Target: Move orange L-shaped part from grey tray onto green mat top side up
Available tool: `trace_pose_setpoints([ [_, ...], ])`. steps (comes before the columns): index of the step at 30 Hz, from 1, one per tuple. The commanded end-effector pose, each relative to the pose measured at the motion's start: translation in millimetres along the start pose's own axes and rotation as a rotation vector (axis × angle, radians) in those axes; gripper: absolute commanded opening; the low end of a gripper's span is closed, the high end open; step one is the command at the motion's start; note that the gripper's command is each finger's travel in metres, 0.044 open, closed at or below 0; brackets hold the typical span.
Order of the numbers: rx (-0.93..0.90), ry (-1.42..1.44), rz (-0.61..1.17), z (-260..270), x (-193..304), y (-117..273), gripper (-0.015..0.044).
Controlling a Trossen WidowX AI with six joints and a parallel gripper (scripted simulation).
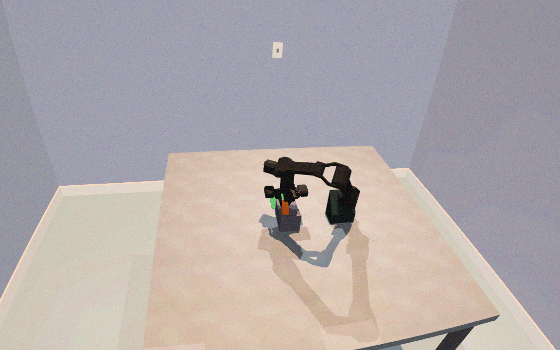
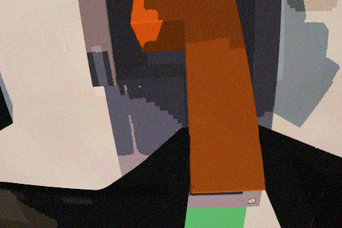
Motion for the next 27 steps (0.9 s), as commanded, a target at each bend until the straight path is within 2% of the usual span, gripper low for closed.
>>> trace_pose_setpoints([
  [1, 0.004, 0.003, 0.000, -0.8, 0.0, 7.3, 0.0000],
  [27, 0.004, 0.000, 0.000, -0.5, 0.3, 48.4, 0.0000],
])
Point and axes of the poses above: the point midway between the two fingers, 35 mm back from their tips, its own y axis back along the fingers, its own z axis across the jaws, x = y × z, the point moved 3 cm from there along y, back along the fingers, and after that the axes turned 8 degrees about -y, right-handed, at the moved point
